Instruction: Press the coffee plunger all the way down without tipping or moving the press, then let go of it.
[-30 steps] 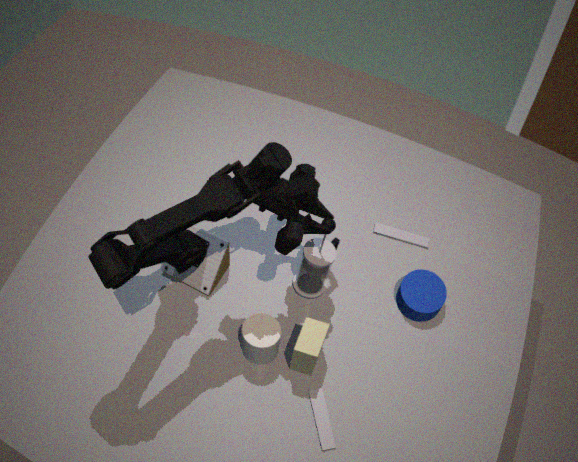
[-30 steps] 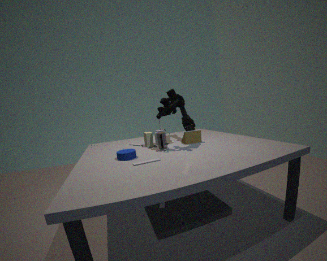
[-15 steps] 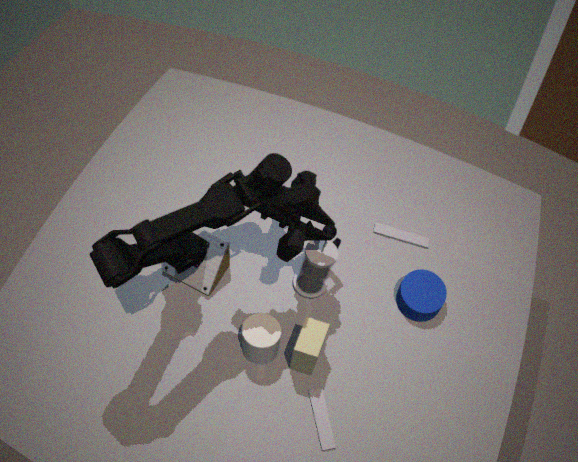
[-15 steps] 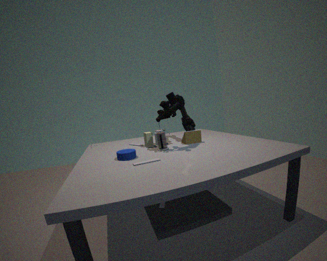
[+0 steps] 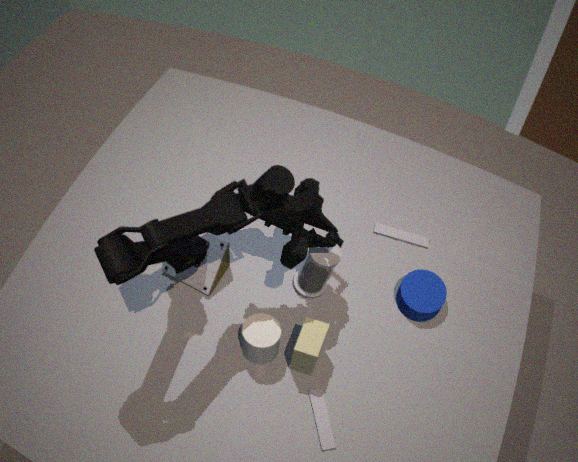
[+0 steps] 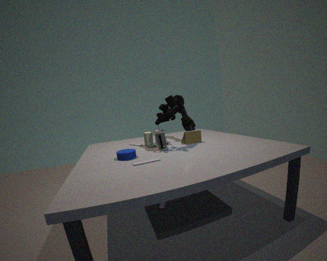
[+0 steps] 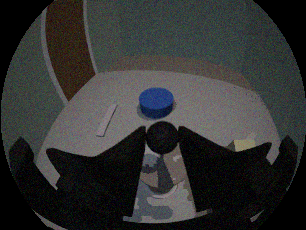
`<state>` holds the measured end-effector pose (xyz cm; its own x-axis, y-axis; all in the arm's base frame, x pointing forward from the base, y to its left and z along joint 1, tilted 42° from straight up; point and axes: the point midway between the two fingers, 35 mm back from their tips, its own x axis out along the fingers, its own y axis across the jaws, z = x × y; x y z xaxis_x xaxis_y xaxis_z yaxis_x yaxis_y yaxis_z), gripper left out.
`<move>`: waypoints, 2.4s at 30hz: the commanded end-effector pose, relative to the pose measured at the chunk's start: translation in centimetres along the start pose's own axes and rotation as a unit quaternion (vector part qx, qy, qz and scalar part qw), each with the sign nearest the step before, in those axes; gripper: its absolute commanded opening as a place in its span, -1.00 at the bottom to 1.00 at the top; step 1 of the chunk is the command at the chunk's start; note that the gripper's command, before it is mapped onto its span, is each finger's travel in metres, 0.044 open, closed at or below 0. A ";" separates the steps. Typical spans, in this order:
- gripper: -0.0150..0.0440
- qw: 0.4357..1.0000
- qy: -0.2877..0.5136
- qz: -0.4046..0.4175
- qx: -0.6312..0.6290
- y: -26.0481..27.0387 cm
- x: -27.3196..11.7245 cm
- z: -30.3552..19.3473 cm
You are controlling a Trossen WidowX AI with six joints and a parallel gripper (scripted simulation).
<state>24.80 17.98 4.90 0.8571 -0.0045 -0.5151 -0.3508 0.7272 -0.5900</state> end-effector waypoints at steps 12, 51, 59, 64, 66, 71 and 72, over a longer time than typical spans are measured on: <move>-0.09 0.999 0.030 -0.005 -0.024 0.0 1.3 -2.0; -0.09 1.000 0.023 -0.003 -0.019 0.5 1.5 -1.3; 0.17 1.000 0.023 -0.003 -0.019 0.5 1.5 -1.3; 0.62 1.000 0.023 -0.003 -0.019 0.5 1.5 -1.3; 0.80 1.000 0.023 -0.003 -0.019 0.5 1.5 -1.3; 1.00 1.000 0.023 -0.003 -0.019 0.5 1.5 -1.3; 1.00 1.000 0.024 -0.003 -0.019 0.5 1.4 -1.1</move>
<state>25.42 17.38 3.09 0.8418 -0.0450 -0.5379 -0.3585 0.6983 -0.6195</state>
